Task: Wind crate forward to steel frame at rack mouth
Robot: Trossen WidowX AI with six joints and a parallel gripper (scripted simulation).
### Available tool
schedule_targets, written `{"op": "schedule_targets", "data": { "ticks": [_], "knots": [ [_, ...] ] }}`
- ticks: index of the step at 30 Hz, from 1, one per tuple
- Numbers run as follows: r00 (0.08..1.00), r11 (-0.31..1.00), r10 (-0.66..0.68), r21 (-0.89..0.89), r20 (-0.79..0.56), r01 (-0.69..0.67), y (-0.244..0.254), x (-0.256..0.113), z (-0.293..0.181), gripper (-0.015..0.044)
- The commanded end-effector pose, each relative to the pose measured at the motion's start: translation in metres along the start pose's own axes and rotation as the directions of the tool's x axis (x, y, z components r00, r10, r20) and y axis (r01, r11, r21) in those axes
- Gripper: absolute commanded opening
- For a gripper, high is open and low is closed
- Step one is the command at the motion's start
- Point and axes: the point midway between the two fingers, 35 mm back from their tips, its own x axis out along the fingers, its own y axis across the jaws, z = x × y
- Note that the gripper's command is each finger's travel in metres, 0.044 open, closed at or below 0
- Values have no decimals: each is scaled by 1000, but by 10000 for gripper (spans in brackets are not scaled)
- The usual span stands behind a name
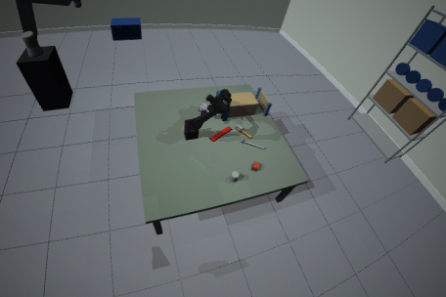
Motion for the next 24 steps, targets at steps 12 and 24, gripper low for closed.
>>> {"op": "schedule_targets", "data": {
  "ticks": [12,24],
  "knots": [
    [999,999,-48,19,-22,49,-32,-6,-16,0],
    [999,999,-49,19,-22,50,-46,-8,-18,0]
  ]
}}
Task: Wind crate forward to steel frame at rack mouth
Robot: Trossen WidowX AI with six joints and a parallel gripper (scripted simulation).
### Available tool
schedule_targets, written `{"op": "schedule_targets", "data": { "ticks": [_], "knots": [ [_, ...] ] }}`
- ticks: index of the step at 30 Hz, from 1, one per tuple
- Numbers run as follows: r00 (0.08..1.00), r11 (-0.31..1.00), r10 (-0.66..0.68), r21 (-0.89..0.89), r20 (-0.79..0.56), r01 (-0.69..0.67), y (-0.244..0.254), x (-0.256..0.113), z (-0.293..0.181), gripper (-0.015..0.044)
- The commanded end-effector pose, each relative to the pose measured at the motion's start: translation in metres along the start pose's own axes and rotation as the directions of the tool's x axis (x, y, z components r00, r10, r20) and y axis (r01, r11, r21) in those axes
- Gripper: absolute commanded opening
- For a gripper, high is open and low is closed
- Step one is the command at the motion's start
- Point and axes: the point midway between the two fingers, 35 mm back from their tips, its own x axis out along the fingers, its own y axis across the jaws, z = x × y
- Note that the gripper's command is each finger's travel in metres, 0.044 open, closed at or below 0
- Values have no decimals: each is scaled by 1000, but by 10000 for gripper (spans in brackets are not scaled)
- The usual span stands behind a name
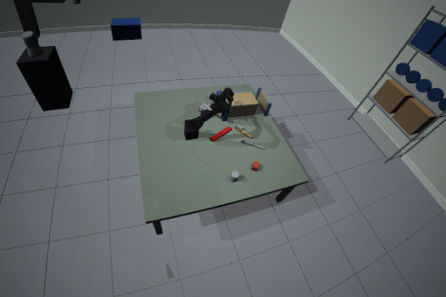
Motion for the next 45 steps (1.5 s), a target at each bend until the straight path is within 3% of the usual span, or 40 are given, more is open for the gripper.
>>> {"op": "schedule_targets", "data": {
  "ticks": [1,45],
  "knots": [
    [999,999,-33,8,-4,33,-15,0,-4,0],
    [999,999,-37,8,-4,37,-68,2,5,0]
  ]
}}
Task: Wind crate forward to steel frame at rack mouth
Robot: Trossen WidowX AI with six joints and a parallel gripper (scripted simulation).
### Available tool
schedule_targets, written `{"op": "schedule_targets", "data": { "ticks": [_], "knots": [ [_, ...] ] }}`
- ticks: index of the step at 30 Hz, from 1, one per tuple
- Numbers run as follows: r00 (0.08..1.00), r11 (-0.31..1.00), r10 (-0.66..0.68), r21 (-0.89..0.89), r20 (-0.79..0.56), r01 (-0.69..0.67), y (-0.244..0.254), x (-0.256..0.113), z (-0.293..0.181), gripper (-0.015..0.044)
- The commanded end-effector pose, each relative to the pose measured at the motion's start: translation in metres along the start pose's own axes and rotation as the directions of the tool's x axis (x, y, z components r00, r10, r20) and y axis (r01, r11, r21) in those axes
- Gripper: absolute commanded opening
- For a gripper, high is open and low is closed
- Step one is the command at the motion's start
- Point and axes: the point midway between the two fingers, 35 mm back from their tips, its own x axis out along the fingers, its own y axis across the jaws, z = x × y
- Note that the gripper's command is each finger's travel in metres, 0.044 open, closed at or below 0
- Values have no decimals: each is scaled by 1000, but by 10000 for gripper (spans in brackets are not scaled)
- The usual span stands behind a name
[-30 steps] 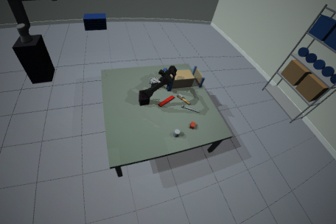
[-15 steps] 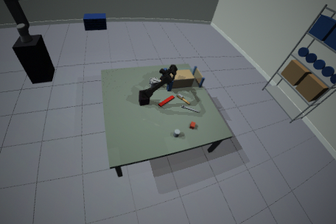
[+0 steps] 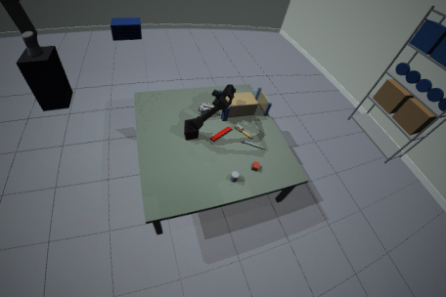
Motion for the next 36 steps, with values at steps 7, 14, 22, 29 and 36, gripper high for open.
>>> {"op": "schedule_targets", "data": {
  "ticks": [7,14,22,29,36],
  "knots": [
    [1000,1000,-25,8,8,25,-20,4,7,0],
    [1000,1000,-26,7,9,26,-27,6,12,0],
    [1000,1000,-27,7,9,27,-35,8,17,0],
    [1000,1000,-27,7,9,27,-41,11,23,0],
    [1000,1000,-28,7,10,28,-47,13,29,0]
  ]
}}
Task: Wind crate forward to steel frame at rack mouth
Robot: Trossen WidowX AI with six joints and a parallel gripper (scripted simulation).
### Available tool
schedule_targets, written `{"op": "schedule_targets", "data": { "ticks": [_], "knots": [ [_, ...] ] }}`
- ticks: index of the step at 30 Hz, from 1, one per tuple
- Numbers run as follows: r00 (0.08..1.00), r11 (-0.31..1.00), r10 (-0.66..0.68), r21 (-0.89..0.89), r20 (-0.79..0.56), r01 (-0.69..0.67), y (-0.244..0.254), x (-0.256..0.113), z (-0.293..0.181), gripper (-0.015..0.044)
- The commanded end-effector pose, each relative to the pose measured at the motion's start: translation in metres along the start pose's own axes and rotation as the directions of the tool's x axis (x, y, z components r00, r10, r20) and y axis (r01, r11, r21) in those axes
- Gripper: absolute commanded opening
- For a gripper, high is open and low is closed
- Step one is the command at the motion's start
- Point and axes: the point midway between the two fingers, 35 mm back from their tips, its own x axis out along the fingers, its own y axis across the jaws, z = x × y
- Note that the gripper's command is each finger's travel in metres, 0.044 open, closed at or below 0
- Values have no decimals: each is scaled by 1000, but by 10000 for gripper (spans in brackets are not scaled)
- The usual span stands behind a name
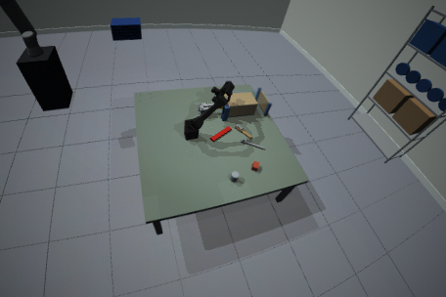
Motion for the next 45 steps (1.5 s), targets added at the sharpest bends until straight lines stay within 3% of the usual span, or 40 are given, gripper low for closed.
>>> {"op": "schedule_targets", "data": {
  "ticks": [1,45],
  "knots": [
    [1000,1000,-15,4,17,15,-9,5,9,0],
    [1000,1000,-18,3,20,18,-29,24,55,0]
  ]
}}
